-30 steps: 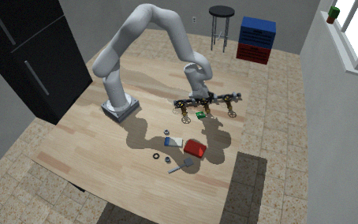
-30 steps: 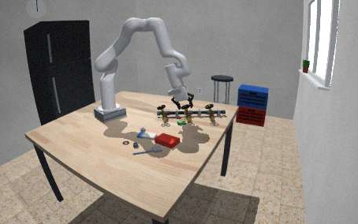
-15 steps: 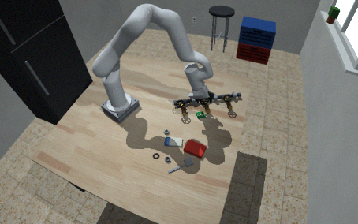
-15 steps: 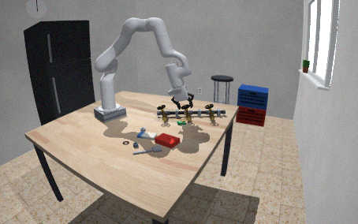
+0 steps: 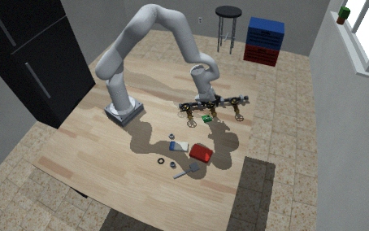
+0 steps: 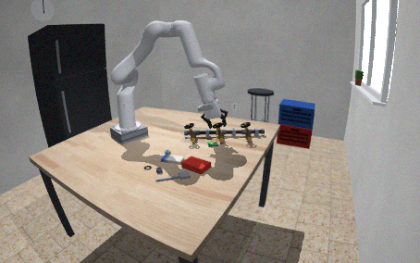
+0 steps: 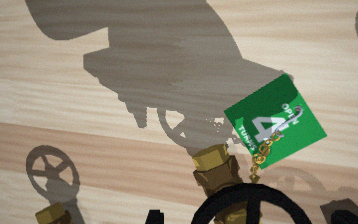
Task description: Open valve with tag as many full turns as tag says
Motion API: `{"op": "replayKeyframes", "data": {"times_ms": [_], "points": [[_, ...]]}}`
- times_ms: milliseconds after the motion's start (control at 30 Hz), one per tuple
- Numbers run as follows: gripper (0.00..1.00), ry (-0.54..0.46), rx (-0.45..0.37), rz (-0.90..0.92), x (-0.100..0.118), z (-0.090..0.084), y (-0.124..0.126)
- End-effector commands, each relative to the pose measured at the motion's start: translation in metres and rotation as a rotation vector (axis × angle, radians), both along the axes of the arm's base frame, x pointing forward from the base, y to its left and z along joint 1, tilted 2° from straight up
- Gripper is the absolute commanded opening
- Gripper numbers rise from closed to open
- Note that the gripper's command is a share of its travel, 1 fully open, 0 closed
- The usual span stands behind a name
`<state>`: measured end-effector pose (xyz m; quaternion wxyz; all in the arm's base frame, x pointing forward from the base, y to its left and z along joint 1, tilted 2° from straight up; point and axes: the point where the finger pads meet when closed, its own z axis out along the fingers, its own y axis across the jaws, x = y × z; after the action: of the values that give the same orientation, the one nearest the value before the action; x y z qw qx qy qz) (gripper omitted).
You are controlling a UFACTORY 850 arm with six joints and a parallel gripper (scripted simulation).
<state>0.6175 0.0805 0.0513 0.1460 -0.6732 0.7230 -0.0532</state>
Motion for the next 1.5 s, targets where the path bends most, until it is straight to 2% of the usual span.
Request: {"op": "replayKeyframes", "data": {"times_ms": [0, 967, 1000, 1467], "points": [[1.00, 0.012, -0.003, 0.000, 0.0013, 0.0013, 0.0001], [1.00, 0.012, -0.003, 0.000, 0.0013, 0.0013, 0.0001], [0.00, 0.012, -0.003, 0.000, 0.0013, 0.0013, 0.0001], [0.00, 0.012, -0.003, 0.000, 0.0013, 0.0013, 0.0001]]}}
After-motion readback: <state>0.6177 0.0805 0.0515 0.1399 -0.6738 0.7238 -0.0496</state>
